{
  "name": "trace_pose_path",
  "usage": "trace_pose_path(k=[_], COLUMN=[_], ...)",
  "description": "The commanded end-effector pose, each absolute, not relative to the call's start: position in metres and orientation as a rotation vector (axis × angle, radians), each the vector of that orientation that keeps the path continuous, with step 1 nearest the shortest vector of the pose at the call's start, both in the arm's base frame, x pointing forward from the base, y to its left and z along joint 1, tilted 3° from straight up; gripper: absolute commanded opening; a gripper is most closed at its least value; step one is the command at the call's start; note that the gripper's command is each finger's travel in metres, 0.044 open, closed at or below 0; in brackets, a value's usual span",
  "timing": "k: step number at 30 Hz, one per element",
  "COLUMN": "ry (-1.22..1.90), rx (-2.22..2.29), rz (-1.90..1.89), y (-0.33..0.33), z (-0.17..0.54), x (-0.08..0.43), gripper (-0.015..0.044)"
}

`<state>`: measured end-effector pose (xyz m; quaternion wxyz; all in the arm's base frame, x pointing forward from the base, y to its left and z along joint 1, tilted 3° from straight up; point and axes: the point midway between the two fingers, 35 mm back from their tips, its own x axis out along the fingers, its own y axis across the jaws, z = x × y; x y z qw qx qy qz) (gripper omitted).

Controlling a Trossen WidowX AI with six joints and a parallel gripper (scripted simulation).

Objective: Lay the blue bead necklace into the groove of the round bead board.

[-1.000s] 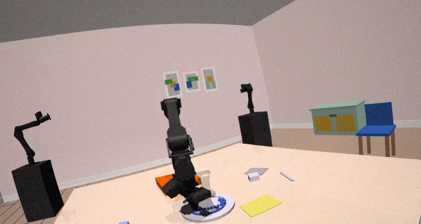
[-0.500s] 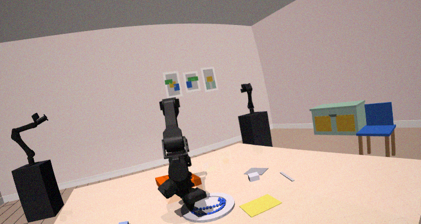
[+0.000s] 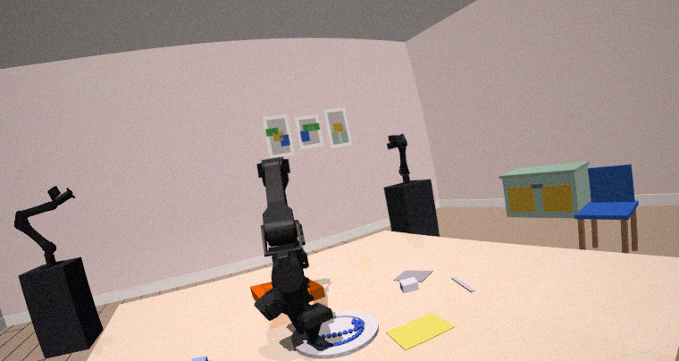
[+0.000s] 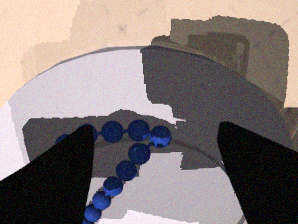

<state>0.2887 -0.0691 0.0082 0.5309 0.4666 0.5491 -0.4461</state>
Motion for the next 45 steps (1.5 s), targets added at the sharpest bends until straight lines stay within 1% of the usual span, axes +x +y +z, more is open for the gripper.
trace_pose_path(k=[1,4,39,41,45], ry=[1.313,1.316,1.318,1.344,1.466], rx=[1.112,1.112,1.108,1.059,0.766], rz=[-1.063,-1.067,-1.061,-1.011,-0.711], y=[-0.069,-0.0689,-0.0691,-0.0686,-0.0656], z=[0.0099,0.0096,0.0132,0.014,0.0189], x=[0.2884,0.2878,0.2878,0.2882,0.2904], gripper=[0.0368,0.044,0.044,0.0387,0.0282])
